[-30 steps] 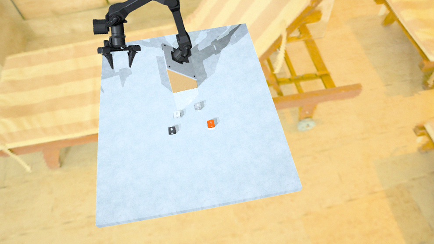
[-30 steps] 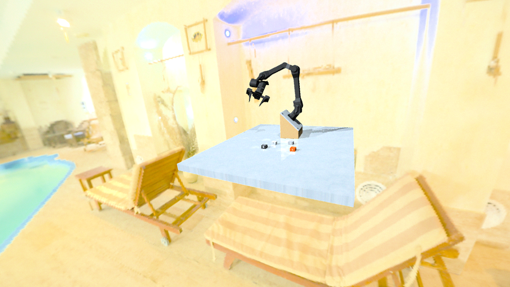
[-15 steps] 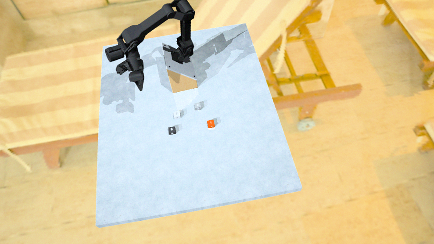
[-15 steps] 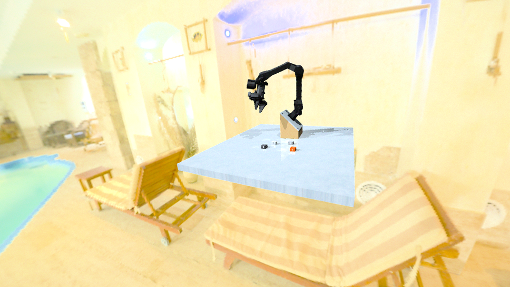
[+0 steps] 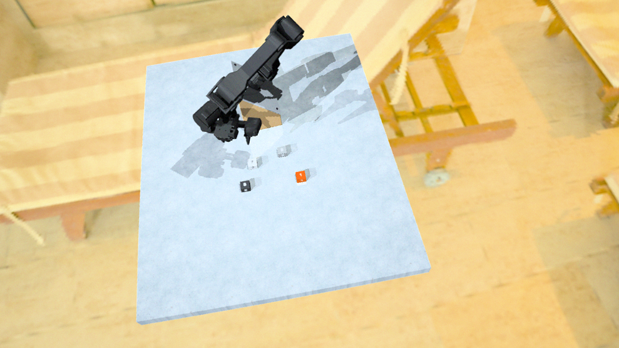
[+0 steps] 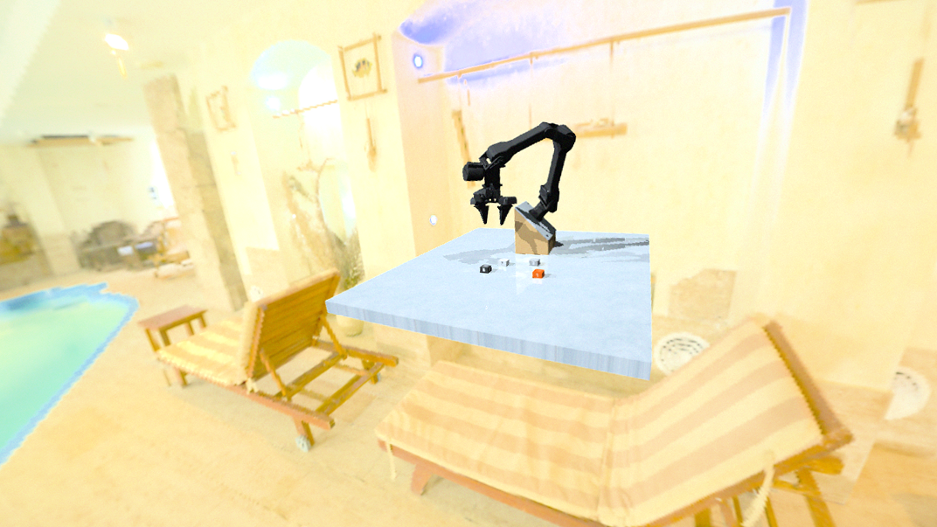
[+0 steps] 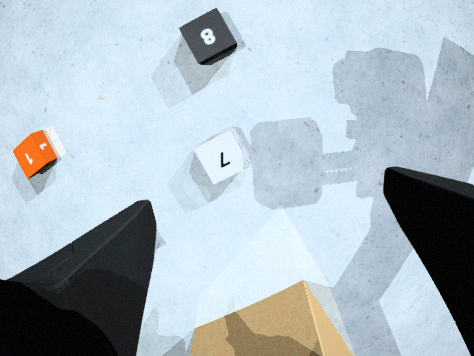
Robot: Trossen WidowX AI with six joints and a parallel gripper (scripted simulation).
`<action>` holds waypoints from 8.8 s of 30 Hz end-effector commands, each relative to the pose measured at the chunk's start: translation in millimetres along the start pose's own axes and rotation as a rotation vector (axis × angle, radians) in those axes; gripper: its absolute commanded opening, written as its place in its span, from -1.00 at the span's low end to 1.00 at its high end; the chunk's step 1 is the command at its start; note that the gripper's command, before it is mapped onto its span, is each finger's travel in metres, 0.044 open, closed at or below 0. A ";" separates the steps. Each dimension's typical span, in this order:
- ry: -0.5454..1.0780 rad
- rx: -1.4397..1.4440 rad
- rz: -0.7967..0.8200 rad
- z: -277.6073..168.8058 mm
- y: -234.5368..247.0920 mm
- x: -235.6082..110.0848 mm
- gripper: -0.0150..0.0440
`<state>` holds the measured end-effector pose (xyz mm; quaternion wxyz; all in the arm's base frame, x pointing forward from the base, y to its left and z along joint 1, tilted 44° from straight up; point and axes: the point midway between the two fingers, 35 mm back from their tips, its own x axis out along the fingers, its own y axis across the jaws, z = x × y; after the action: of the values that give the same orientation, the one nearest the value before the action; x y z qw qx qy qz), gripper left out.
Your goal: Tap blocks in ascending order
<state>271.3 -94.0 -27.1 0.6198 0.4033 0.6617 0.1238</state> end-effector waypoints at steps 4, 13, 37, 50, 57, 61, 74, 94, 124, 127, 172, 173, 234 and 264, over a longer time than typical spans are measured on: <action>0.106 -0.367 -0.030 -12.9 31.4 28.0 0.86; 0.106 -0.367 -0.030 -12.9 31.4 28.0 0.86; 0.107 -0.364 -0.030 -64.6 104.7 24.6 0.86; 0.110 -0.364 -0.024 -89.5 126.3 25.4 0.86; 0.110 -0.364 -0.024 -89.5 126.3 25.4 0.86; 0.110 -0.364 -0.024 -89.5 126.3 25.4 0.86; 0.104 -0.369 -0.024 -10.8 186.1 30.0 0.86; 0.104 -0.371 -0.020 16.2 212.1 38.4 0.86; 0.101 -0.372 -0.032 74.3 19.3 34.7 0.86; 0.101 -0.372 -0.032 74.3 19.3 34.7 0.86; 0.105 -0.371 -0.016 7.7 209.7 118.7 -0.29; 0.105 -0.371 -0.016 7.7 209.7 118.7 -0.38; 0.104 -0.370 -0.021 11.4 207.2 36.5 -0.42; 0.111 -0.364 -0.020 -98.6 123.5 106.0 -0.42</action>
<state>240.6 82.3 6.6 0.6480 0.2656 0.6659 0.2573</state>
